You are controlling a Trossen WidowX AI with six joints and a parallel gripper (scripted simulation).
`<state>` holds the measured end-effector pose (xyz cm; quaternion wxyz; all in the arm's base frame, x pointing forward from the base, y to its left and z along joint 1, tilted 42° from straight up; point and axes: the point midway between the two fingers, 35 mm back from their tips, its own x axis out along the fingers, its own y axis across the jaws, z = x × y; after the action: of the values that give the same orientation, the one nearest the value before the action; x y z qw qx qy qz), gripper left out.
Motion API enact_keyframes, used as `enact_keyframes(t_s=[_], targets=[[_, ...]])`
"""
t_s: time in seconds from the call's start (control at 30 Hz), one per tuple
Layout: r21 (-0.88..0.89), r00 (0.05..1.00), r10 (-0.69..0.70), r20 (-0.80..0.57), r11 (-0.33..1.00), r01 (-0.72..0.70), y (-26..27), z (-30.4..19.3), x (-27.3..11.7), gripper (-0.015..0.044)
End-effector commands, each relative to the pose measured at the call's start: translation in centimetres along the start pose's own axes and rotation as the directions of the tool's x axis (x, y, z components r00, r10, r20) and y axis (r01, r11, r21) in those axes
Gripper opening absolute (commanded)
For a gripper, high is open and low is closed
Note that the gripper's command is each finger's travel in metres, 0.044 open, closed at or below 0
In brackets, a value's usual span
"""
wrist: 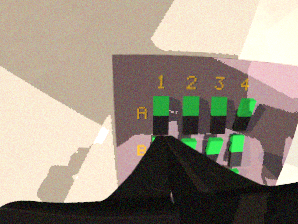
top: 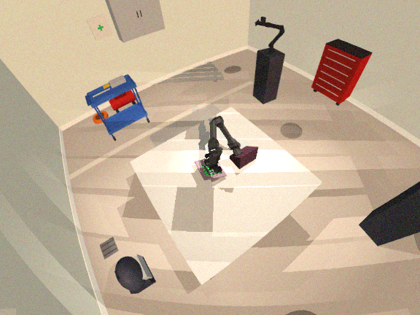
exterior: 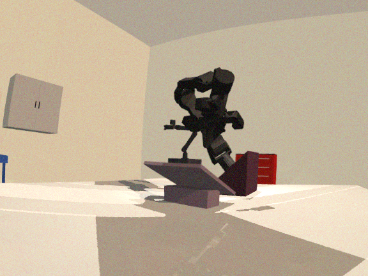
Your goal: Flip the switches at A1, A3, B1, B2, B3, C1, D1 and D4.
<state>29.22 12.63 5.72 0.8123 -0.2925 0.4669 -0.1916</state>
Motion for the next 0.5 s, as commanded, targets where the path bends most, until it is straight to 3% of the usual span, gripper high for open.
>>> enact_keyframes(t_s=[0.0, 0.17, 0.33, 0.47], targets=[[0.018, 1.0, -0.009, -0.001, 1.0, 0.009, -0.7, 0.1, -0.4, 0.0], [0.016, 1.0, -0.011, -0.002, 1.0, 0.011, -5.3, -1.5, -0.4, 0.0], [0.016, 1.0, -0.011, 0.0, 1.0, 0.011, -5.9, -1.8, -0.2, 0.0], [0.016, 1.0, -0.013, 0.024, 1.0, 0.013, -6.0, -1.8, 2.9, 0.0]])
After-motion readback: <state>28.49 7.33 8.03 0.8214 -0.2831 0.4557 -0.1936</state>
